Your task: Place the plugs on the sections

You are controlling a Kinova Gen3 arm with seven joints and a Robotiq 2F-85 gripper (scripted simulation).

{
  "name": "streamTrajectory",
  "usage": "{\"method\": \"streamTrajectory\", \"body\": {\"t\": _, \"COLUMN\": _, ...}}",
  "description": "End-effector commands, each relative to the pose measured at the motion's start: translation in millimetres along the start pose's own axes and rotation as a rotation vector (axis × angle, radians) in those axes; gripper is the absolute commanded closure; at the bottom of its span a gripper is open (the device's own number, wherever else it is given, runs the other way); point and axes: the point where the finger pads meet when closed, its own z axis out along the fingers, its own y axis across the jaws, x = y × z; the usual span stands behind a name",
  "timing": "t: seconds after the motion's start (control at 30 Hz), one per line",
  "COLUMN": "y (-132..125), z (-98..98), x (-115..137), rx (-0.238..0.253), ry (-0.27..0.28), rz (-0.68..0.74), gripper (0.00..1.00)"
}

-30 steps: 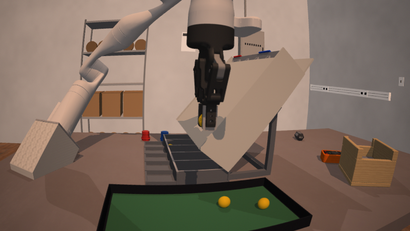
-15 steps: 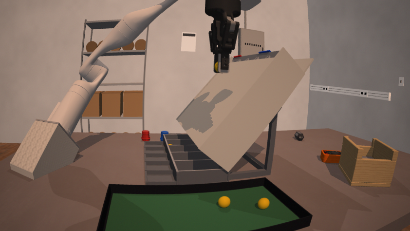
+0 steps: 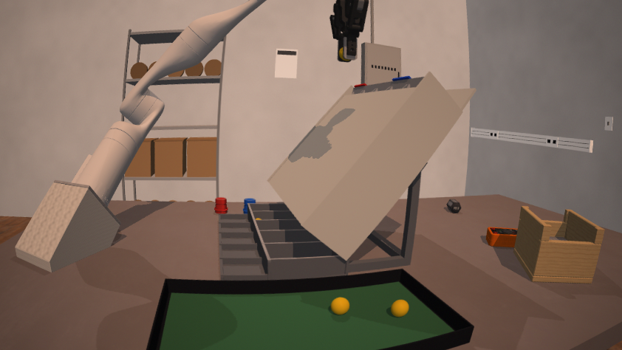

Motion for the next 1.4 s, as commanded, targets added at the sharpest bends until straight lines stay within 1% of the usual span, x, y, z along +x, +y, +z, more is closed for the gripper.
{"method": "streamTrajectory", "body": {"t": 0.0, "y": -5.8, "z": -7.9, "x": 3.7, "rx": 0.002, "ry": -0.001, "rz": 0.003, "gripper": 1.00}}
{"method": "streamTrajectory", "body": {"t": 0.1, "y": -5.8, "z": -7.9, "x": 3.7, "rx": 0.002, "ry": -0.001, "rz": 0.003, "gripper": 1.00}}
{"method": "streamTrajectory", "body": {"t": 0.13, "y": -5.3, "z": -7.2, "x": 73.1, "rx": 0.002, "ry": -0.002, "rz": 0.000, "gripper": 1.00}}
{"method": "streamTrajectory", "body": {"t": 0.2, "y": -5.5, "z": -7.3, "x": 75.2, "rx": 0.002, "ry": -0.002, "rz": 0.000, "gripper": 1.00}}
{"method": "streamTrajectory", "body": {"t": 0.27, "y": -5.7, "z": -7.0, "x": 84.1, "rx": 0.002, "ry": -0.002, "rz": 0.000, "gripper": 1.00}}
{"method": "streamTrajectory", "body": {"t": 0.5, "y": -5.8, "z": -7.3, "x": 148.4, "rx": 0.002, "ry": -0.002, "rz": 0.000, "gripper": 1.00}}
{"method": "streamTrajectory", "body": {"t": 0.53, "y": -5.4, "z": -7.4, "x": 152.1, "rx": 0.002, "ry": -0.002, "rz": 0.000, "gripper": 1.00}}
{"method": "streamTrajectory", "body": {"t": 0.67, "y": -5.4, "z": -7.4, "x": 152.1, "rx": 0.002, "ry": -0.002, "rz": 0.000, "gripper": 1.00}}
{"method": "streamTrajectory", "body": {"t": 0.7, "y": -5.8, "z": -7.7, "x": 172.4, "rx": 0.002, "ry": -0.002, "rz": 0.000, "gripper": 1.00}}
{"method": "streamTrajectory", "body": {"t": 1.37, "y": -6.0, "z": -8.2, "x": 172.5, "rx": 0.004, "ry": -0.001, "rz": 0.001, "gripper": 1.00}}
